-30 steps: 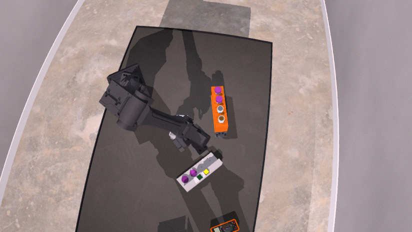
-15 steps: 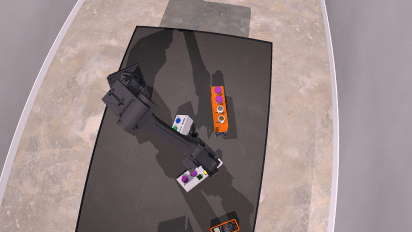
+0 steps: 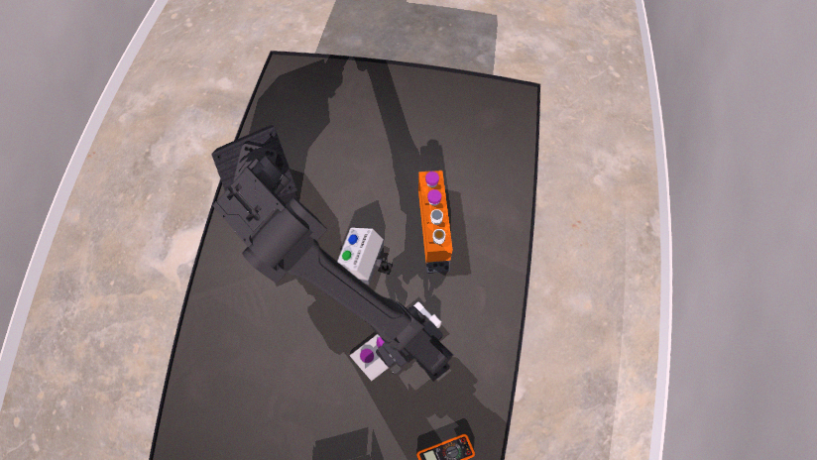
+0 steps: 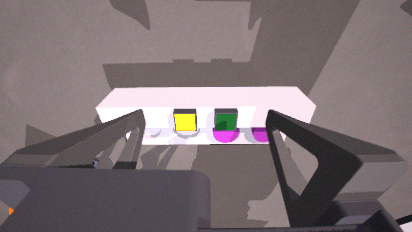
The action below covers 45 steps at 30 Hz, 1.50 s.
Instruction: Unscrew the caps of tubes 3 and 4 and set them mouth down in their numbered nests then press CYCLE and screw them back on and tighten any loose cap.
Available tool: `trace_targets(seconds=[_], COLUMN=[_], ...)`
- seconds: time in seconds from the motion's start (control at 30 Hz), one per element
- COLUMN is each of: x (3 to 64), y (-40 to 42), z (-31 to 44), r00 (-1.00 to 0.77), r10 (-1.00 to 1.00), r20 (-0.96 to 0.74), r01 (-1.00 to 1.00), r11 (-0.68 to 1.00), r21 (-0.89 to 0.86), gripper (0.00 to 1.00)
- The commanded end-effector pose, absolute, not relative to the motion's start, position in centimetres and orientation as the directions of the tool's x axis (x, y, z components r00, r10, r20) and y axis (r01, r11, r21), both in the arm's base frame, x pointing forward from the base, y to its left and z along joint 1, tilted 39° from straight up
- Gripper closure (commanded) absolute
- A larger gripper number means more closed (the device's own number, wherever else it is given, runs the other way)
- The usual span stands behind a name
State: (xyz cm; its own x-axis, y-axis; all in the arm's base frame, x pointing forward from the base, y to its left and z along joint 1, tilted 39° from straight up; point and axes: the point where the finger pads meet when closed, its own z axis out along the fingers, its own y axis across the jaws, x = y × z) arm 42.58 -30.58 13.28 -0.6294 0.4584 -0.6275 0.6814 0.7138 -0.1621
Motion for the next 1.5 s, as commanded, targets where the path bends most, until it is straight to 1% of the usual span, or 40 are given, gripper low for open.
trace_targets(seconds=[0.0,0.57,0.6,0.63,1.47], x=[42.3,42.3,42.6,42.3,42.3], y=[-30.1,-30.4,-30.5,-30.4,-30.4], z=[11.6,11.3,12.8,11.3,11.3], r00=[-0.668,-0.654,-0.637,-0.654,-0.654], r10=[0.461,0.459,0.456,0.459,0.459], r20=[-0.585,-0.602,-0.622,-0.602,-0.602], r01=[0.66,0.668,0.676,0.668,0.668], r11=[0.729,0.724,0.718,0.724,0.724], r21=[-0.179,-0.173,-0.165,-0.173,-0.173], gripper=[0.0,0.0,0.0,0.0,0.0])
